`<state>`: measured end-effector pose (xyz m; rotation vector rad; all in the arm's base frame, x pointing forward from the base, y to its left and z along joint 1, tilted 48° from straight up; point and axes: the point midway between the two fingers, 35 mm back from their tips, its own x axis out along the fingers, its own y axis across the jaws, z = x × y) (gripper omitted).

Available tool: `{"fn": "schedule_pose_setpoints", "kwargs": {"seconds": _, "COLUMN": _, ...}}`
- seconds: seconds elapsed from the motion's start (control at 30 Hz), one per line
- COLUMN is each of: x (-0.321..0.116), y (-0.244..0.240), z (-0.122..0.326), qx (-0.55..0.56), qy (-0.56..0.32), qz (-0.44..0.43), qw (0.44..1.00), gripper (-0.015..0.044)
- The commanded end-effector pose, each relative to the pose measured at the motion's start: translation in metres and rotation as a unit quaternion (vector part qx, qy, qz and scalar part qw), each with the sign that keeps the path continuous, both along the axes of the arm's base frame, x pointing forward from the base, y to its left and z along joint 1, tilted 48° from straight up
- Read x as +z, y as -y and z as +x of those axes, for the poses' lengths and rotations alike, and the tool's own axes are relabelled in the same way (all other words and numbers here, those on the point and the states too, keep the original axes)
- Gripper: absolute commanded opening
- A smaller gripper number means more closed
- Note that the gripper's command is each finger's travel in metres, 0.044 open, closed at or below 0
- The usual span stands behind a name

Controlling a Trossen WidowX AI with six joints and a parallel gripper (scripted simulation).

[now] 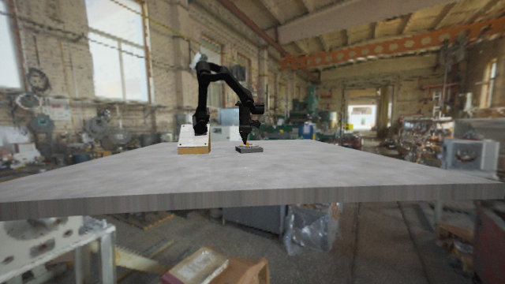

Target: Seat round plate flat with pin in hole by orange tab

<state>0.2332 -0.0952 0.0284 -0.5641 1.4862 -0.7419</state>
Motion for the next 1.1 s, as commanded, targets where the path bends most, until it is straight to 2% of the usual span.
{"fn": "schedule_pose_setpoints", "kwargs": {"seconds": 0.0, "x": 0.003, "y": 0.001, "z": 0.006, "qx": 0.002, "qy": 0.001, "qz": -0.002, "qw": 1.000, "gripper": 0.0000}}
{"fn": "schedule_pose_setpoints", "kwargs": {"seconds": 0.8, "x": 0.004, "y": 0.007, "z": 0.023, "qx": 0.002, "qy": 0.001, "qz": -0.002, "qw": 1.000, "gripper": 0.0000}}
{"fn": "schedule_pose_setpoints", "kwargs": {"seconds": 1.07, "x": 0.023, "y": -0.016, "z": 0.023, "qx": 0.002, "qy": 0.001, "qz": -0.001, "qw": 1.000, "gripper": 0.0000}}
